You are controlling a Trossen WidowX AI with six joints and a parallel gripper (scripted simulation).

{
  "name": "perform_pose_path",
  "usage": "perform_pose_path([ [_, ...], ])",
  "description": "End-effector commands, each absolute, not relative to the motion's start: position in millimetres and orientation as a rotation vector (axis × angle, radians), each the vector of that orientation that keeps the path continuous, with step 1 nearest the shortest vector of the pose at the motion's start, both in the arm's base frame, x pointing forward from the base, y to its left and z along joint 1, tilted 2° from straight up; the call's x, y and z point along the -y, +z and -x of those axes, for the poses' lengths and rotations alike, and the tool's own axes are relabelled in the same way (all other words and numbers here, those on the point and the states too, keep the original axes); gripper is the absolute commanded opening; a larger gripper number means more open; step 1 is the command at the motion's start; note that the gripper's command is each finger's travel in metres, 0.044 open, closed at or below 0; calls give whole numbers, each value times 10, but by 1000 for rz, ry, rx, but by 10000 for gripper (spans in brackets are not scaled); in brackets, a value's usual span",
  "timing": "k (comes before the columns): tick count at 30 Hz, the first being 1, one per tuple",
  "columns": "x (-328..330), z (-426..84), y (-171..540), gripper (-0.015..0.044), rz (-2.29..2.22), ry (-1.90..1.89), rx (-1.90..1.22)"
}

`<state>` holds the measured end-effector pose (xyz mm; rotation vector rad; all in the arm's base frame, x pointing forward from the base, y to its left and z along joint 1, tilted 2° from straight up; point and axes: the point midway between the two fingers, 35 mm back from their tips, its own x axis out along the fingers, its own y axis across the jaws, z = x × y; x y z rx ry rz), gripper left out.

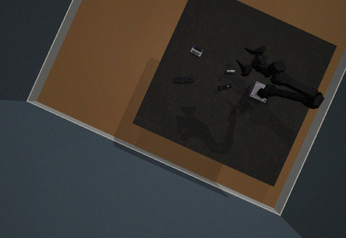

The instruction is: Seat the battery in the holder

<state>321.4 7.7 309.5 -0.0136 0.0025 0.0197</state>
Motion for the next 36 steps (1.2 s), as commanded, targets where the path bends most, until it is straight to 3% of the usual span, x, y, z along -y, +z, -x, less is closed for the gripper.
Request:
perform_pose_path([
  [1,-77,-3222,3080,374,16,20,-10],
  [7,-37,-3483,2332,236,141,45,-348],
  [14,84,-3467,1248,236,336,163,-877],
  [21,212,-3018,420,236,488,443,-1416],
  [36,221,-2975,258,236,495,478,-1463],
])
